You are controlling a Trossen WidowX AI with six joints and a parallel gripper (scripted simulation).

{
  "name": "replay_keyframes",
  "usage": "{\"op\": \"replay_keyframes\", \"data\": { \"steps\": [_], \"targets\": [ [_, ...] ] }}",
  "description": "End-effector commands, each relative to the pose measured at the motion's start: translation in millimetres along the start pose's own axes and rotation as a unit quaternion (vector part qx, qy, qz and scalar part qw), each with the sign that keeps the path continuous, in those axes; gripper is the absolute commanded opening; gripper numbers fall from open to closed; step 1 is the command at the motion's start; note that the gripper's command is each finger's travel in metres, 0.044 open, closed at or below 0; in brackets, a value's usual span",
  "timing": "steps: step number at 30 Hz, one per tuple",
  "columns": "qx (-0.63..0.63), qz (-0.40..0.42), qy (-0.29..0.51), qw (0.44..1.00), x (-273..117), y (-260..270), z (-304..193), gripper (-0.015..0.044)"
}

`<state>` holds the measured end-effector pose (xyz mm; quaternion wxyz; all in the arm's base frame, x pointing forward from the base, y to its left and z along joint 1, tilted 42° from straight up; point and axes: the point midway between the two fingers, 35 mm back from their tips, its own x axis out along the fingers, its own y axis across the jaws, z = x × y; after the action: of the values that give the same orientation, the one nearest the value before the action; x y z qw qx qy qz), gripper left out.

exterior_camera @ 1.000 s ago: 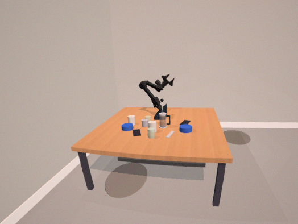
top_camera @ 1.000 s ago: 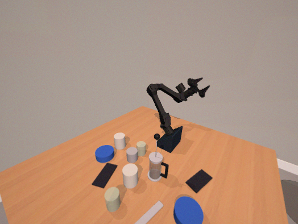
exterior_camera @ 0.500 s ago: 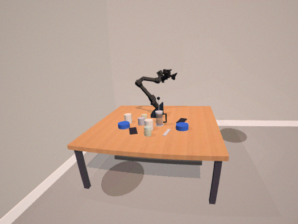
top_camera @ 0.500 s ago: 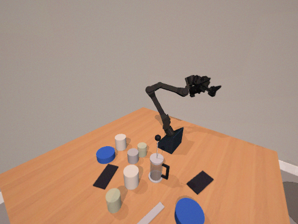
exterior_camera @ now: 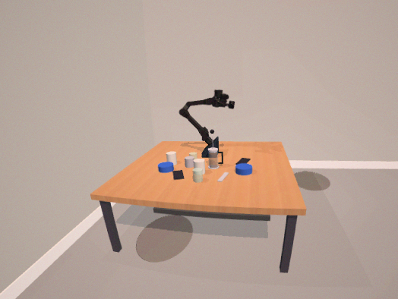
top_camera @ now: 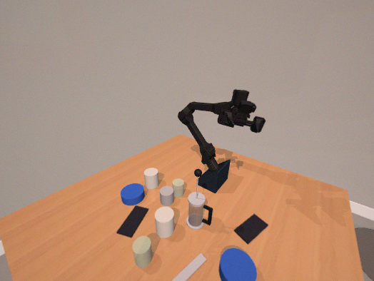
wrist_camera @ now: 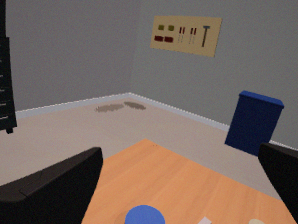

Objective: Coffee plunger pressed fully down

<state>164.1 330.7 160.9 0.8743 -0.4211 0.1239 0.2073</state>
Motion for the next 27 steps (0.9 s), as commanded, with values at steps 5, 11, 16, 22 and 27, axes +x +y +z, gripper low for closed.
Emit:
{"op": "replay_keyframes", "data": {
  "steps": [5, 11, 16, 22, 27],
  "targets": [
    [0.111, -0.108, 0.195, 0.968, 45, -104, -78, 0.0440],
    [0.136, -0.142, 0.238, 0.951, 46, -129, -102, 0.0440],
    [0.137, -0.143, 0.238, 0.951, 49, -123, -134, 0.0440],
    [0.138, -0.147, 0.238, 0.950, 49, -121, -157, 0.0440],
    [0.138, -0.147, 0.238, 0.950, 53, -122, -159, 0.0440]
  ]
}}
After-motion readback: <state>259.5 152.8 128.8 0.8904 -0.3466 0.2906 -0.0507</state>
